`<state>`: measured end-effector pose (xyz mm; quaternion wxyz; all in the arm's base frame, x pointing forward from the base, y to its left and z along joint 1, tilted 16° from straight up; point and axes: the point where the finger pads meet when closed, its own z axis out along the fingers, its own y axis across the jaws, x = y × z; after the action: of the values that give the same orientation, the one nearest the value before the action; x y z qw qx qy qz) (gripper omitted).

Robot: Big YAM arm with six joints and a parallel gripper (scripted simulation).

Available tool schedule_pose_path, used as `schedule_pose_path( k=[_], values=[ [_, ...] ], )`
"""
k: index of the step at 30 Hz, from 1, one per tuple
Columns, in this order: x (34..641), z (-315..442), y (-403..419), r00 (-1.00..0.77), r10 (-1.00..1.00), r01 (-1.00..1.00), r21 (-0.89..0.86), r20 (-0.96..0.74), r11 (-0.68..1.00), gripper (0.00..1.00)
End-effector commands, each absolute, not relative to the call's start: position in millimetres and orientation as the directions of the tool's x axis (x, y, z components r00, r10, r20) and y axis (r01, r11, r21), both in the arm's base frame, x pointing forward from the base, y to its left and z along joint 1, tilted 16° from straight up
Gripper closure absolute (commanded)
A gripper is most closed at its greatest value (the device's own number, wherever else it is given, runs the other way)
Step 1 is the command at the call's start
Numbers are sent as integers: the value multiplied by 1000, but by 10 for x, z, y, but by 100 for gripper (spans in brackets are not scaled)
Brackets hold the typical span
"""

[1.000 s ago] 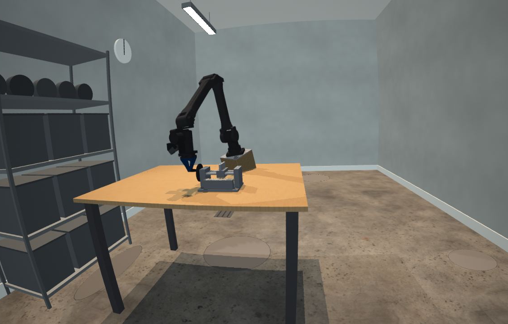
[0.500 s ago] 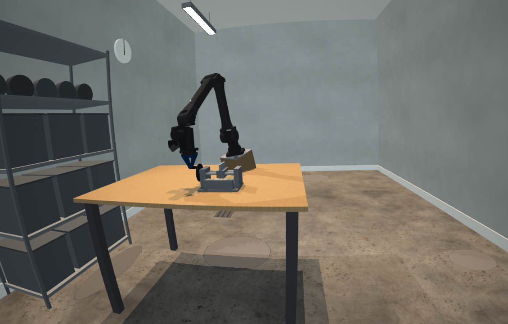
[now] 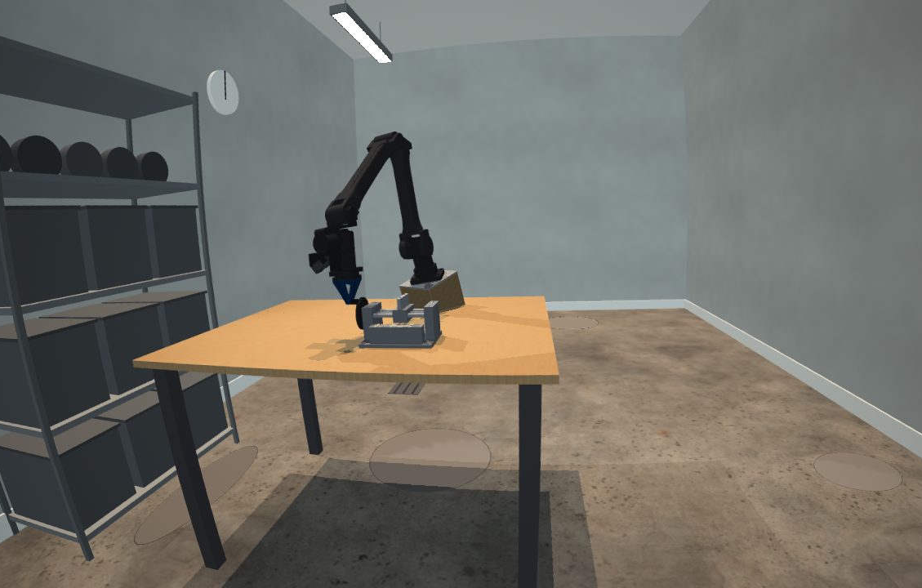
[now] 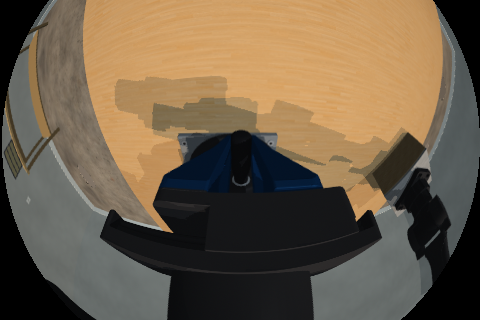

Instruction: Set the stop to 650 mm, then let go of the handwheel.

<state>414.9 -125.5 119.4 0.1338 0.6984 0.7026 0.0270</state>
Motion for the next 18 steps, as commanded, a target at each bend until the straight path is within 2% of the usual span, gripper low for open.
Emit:
schedule_pose_path(
  k=[1, 18],
  values=[
    [4127, 1378, -1316, 20, 986, 961, 274, -163, 26, 94],
    [3989, 1152, -1344, 19, 986, 965, 259, -163, 25, 94]
  ],
)
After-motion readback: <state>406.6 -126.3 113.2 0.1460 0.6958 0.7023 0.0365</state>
